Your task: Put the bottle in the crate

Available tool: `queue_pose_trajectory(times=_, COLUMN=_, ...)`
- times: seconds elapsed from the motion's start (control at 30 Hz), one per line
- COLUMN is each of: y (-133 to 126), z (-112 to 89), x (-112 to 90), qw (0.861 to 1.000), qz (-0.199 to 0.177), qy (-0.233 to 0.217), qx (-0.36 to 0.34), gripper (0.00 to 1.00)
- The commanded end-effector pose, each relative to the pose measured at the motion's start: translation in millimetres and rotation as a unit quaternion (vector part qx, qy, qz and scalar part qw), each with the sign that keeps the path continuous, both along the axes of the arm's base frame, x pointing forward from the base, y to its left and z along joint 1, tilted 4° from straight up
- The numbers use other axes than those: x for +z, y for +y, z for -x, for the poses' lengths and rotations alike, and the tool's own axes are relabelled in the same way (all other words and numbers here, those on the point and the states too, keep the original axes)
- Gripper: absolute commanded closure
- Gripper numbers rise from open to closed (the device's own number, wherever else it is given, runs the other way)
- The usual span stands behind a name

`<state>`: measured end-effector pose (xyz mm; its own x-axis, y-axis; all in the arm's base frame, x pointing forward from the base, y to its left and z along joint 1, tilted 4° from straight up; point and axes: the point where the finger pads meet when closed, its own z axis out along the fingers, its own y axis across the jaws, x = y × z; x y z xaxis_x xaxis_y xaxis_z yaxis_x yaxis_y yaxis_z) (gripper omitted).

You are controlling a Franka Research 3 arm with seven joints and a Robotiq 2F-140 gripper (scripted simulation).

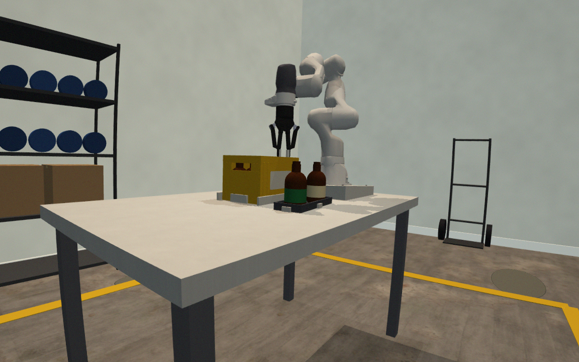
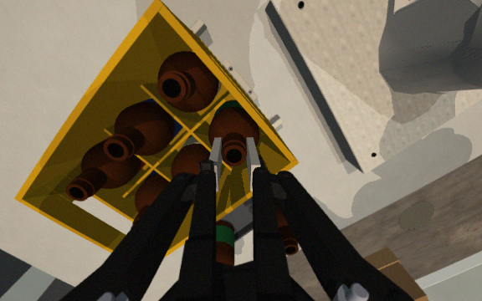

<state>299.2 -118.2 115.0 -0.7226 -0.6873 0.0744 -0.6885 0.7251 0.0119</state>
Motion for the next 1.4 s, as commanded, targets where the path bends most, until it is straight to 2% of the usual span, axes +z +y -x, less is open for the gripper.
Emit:
queue_pose_trajectory(times=0.0, y=-1.3, z=-0.7, x=-0.2, qw=1.0, qz=0.001, qy=-0.002, qx=-0.002, gripper=1.0)
queue_pose_trajectory(times=0.97, y=-1.3, z=-0.7, x=-0.2, qw=1.0, qz=0.001, qy=-0.002, qx=-0.002, gripper=1.0)
queue_pose_trajectory(times=1.0, y=-1.3, z=-0.7, x=-0.2, qw=1.0, qz=0.001, qy=-0.002, qx=-0.002, gripper=0.62)
queue_pose_trajectory(times=1.37, y=-1.3, z=-0.7, x=-0.2, qw=1.0, qz=0.001, qy=-0.002, qx=-0.002, gripper=0.62)
